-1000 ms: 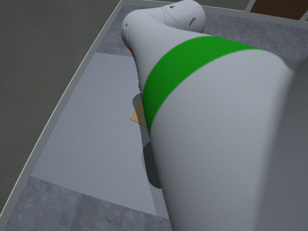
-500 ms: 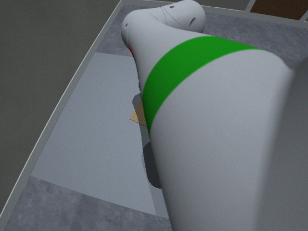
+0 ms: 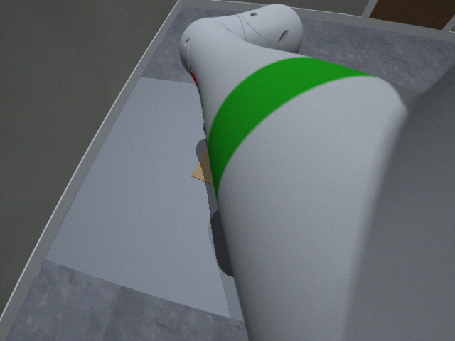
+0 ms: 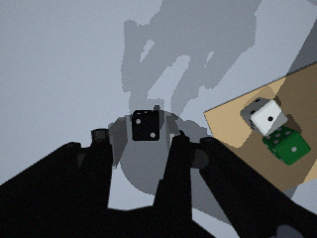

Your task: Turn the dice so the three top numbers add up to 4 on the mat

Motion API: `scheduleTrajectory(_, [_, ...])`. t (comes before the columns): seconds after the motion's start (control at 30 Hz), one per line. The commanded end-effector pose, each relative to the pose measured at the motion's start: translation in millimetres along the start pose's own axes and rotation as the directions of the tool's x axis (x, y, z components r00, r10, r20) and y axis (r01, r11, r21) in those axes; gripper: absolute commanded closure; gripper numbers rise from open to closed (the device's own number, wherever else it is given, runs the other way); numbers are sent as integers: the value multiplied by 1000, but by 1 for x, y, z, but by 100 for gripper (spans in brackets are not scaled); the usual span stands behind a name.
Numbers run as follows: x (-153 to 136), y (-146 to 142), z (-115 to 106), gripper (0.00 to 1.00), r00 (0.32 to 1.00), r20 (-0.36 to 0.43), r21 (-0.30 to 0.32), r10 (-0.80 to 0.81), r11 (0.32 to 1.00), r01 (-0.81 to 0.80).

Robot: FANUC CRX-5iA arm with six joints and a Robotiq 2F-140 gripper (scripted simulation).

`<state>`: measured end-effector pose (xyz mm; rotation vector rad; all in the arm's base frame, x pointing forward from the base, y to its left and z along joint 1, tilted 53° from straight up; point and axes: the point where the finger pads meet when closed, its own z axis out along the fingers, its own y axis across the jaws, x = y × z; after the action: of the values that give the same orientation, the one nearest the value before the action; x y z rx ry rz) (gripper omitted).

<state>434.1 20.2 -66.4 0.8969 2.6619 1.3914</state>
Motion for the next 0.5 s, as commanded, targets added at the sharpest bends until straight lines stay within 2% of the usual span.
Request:
scheduleTrajectory(0.0, [0,0,5,72,1000,0,0,0,1000,0])
scheduleTrajectory(0.47, [0,0,27,72,1000,0,0,0,1000,0])
